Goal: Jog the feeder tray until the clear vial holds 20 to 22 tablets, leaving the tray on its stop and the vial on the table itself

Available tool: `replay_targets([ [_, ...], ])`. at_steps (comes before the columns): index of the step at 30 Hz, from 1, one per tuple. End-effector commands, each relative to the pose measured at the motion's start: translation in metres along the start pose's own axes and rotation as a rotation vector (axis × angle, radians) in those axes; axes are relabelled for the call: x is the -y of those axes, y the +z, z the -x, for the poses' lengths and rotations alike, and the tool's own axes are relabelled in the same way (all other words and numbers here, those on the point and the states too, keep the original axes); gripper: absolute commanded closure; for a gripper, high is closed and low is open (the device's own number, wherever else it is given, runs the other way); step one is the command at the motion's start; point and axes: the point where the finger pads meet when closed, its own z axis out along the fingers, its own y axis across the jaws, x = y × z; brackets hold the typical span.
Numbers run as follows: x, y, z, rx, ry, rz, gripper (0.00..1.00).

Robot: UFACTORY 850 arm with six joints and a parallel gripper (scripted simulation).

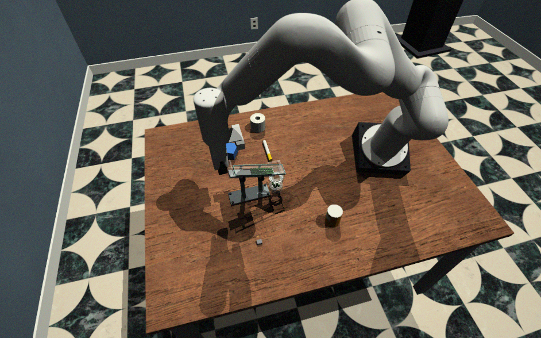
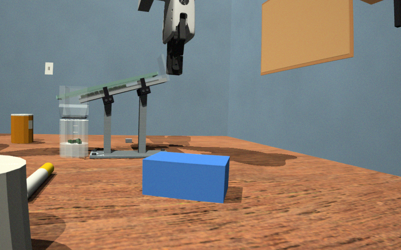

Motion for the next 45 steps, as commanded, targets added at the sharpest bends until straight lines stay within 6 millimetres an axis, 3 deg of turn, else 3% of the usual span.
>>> replay_targets([
  [1, 0.000, 0.003, -0.012, 0.004, -0.001, 0.000, 1.00],
  [5, 0.000, 0.003, -0.014, 0.004, -0.001, 0.000, 1.00],
  [10, 0.000, -0.006, 0.016, 0.004, -0.001, 0.000, 1.00],
  [26, 0.000, -0.006, 0.016, 0.004, -0.001, 0.000, 1.00],
  [40, 0.000, 0.004, -0.015, 0.004, -0.001, 0.000, 1.00],
  [42, 0.000, 0.003, -0.014, 0.004, -0.001, 0.000, 1.00],
  [45, 0.000, -0.004, 0.010, 0.004, -0.001, 0.000, 1.00],
])
